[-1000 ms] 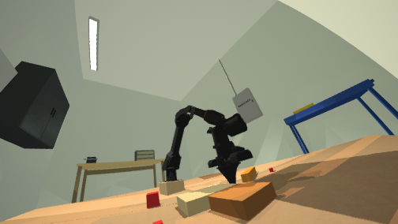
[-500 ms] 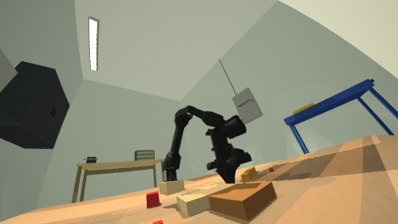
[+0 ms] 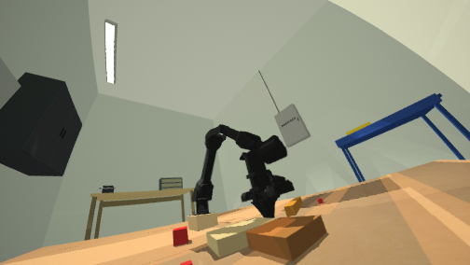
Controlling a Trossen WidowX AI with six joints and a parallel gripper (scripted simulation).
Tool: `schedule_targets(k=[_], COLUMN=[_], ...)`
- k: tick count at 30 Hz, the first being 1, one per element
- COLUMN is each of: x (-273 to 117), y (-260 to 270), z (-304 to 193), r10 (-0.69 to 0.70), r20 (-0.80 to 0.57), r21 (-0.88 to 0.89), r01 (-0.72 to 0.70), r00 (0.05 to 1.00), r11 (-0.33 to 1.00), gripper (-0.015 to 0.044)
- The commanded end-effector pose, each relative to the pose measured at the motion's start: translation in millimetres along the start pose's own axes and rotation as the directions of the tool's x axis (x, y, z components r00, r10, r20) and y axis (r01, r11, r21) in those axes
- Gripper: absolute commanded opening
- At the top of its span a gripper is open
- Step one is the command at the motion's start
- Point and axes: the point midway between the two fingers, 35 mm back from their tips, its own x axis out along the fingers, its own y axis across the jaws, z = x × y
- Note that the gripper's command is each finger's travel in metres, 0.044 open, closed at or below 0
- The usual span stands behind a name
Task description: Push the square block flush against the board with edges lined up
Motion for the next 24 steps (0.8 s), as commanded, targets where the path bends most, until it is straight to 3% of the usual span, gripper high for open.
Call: schedule_targets(k=[1,24], x=[0.7,0.5], y=[0.4,-0.4], z=[-1.0,36.7], r10=[0.002,0.002], r20=[-0.006,-0.003], r21=[0.001,0.001], r01=[-0.002,-0.002], r00=[1.0,1.0], r11=[1.0,1.0], gripper=[0.0,0.0])
